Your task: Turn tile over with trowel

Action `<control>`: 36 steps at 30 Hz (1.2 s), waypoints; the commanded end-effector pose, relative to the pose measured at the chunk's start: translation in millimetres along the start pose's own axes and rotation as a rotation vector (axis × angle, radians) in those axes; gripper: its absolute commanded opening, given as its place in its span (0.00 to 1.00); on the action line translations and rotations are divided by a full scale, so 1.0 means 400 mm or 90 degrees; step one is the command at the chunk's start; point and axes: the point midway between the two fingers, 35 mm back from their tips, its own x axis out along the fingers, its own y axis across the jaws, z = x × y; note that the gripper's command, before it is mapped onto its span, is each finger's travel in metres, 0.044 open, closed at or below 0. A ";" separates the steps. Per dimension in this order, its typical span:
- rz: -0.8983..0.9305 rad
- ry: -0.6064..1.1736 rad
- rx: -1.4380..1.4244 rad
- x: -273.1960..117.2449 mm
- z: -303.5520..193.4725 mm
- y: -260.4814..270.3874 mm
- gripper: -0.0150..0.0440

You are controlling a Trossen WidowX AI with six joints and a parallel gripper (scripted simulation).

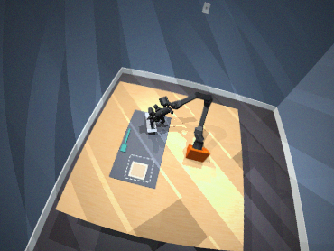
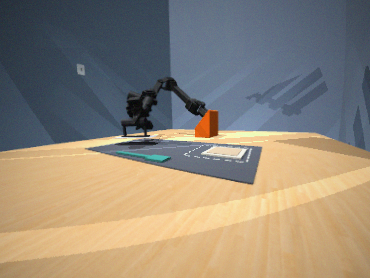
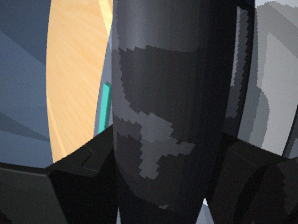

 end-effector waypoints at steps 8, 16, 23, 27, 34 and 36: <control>0.013 -0.003 -0.005 0.015 0.007 -0.010 0.25; 0.013 -0.004 -0.005 0.037 0.007 -0.035 0.25; 0.013 -0.004 -0.005 0.052 0.007 -0.055 0.25; 0.013 -0.004 -0.005 0.053 0.007 -0.055 0.39; 0.013 -0.004 -0.005 0.053 0.007 -0.055 0.70; 0.013 -0.004 -0.005 0.053 0.007 -0.055 0.76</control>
